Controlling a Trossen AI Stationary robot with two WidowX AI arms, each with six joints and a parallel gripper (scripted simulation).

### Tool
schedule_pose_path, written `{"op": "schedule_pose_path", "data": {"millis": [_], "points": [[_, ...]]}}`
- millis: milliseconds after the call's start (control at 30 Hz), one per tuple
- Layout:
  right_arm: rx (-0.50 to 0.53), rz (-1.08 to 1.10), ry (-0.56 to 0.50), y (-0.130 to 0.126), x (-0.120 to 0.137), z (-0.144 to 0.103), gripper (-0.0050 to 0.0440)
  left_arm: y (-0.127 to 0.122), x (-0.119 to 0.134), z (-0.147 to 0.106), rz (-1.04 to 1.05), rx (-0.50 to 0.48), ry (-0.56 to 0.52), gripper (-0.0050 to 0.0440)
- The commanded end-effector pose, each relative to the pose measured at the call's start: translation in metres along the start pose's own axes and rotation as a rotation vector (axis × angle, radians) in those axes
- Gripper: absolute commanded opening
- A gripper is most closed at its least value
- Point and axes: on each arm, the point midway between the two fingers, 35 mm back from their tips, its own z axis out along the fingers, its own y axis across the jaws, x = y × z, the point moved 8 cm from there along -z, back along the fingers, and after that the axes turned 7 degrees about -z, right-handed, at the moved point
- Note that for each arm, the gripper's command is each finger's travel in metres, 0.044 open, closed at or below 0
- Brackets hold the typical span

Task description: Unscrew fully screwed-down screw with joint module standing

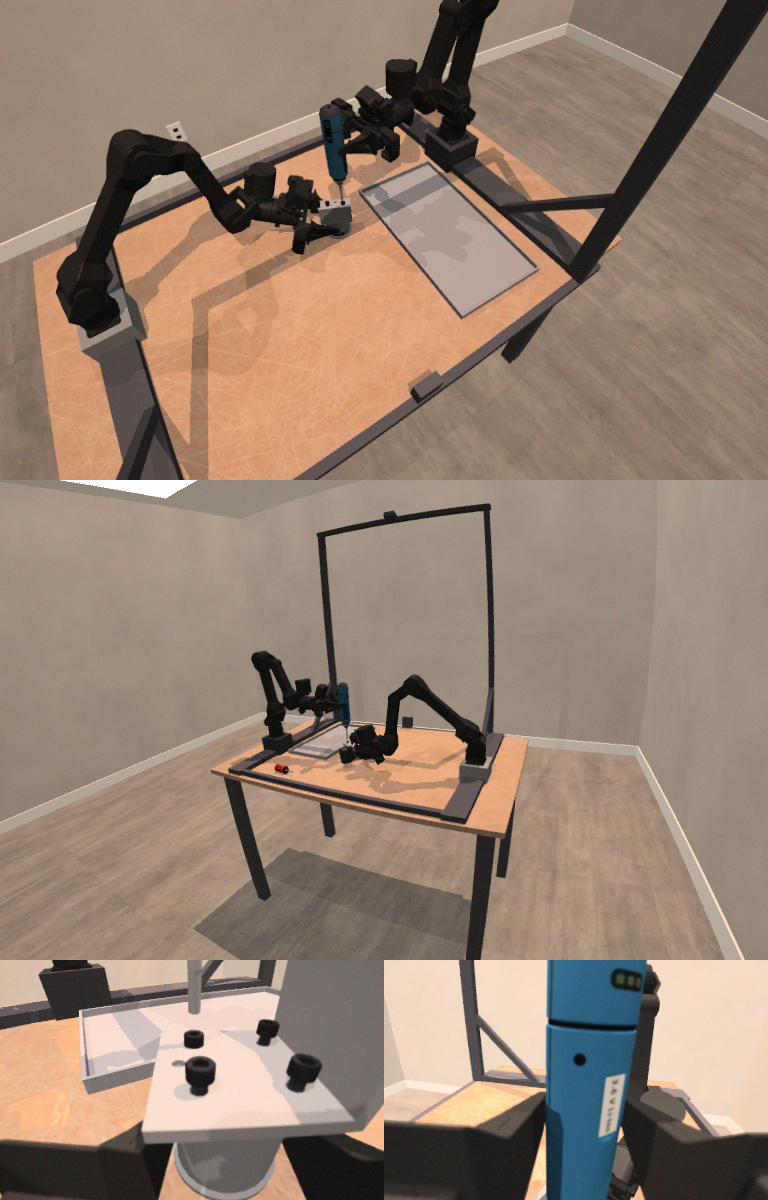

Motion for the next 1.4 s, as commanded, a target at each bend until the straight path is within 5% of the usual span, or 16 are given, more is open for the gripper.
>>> {"op": "schedule_pose_path", "data": {"millis": [0,500,1367], "points": [[0.009,-0.009,-0.051,-0.001,-0.011,0.002,0.0162,0.001,-0.01,0.0,0.016,-0.002,-0.02,0.0244],[0.005,-0.003,-0.042,-0.002,-0.016,0.005,0.0162,0.001,-0.01,0.0,0.016,-0.002,-0.02,0.0244],[0.004,-0.003,-0.035,0.003,0.017,-0.001,0.0162,0.001,-0.01,0.0,0.016,-0.002,-0.02,0.0244]]}}
